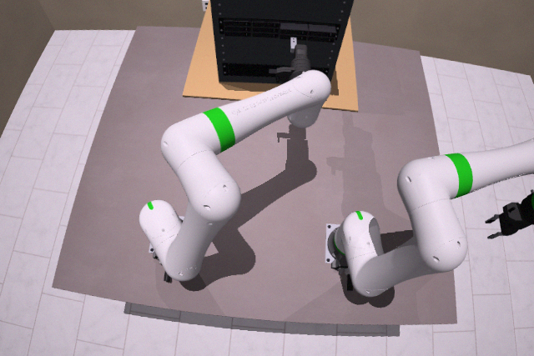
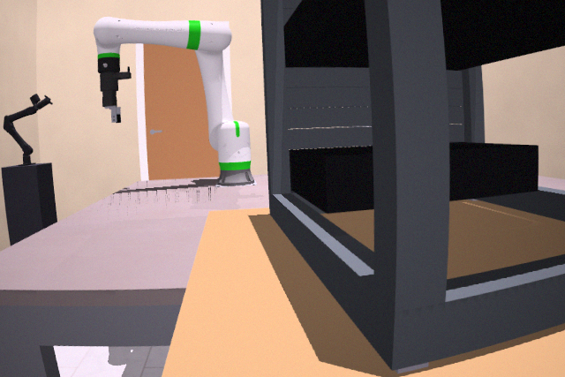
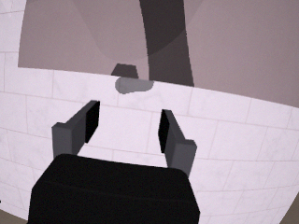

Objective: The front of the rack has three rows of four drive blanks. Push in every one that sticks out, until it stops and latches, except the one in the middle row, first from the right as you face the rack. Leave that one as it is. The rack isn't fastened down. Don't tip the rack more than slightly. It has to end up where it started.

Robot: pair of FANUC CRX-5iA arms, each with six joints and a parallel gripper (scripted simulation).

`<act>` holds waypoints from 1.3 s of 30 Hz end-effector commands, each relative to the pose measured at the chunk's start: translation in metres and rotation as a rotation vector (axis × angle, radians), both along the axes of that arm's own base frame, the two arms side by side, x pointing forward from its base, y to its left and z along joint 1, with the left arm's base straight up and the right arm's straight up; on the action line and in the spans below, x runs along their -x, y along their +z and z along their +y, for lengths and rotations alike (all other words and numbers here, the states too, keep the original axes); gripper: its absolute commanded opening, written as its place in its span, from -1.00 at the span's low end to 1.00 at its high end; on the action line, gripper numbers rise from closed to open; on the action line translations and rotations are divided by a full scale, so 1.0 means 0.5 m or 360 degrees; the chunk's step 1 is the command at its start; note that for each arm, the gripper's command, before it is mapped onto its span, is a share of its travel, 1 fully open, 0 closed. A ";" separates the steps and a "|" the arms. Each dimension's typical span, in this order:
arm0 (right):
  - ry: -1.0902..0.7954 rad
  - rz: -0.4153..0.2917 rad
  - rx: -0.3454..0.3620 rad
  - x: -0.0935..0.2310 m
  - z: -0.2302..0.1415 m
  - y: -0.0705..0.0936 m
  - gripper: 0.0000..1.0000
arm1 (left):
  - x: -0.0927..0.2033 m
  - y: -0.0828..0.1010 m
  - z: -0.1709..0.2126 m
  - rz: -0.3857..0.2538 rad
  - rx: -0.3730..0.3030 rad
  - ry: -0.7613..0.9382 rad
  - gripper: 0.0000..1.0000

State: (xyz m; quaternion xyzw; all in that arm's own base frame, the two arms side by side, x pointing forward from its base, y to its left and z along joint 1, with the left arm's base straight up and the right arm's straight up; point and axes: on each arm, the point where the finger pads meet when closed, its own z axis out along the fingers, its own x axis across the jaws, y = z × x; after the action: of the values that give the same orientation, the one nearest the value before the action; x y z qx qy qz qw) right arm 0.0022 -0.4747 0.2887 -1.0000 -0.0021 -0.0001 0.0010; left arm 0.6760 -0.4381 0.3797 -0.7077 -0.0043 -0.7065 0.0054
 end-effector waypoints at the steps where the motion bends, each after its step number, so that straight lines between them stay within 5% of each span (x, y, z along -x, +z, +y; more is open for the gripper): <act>1: 0.0000 0.0000 0.0003 0.000 -0.001 0.002 1.00 | 0.000 0.003 0.000 -0.0003 0.0002 0.0000 -1.00; 39: 0.0000 0.0000 0.0003 0.000 -0.001 0.002 1.00 | -0.040 0.003 0.001 -0.0003 0.0002 0.0000 -1.00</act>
State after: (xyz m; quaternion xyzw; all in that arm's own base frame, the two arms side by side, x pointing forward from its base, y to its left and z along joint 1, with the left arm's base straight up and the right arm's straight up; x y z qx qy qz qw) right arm 0.0022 -0.4747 0.2887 -1.0000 -0.0021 -0.0001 0.0010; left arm 0.6960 -0.4379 0.3795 -0.7077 -0.0043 -0.7065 0.0054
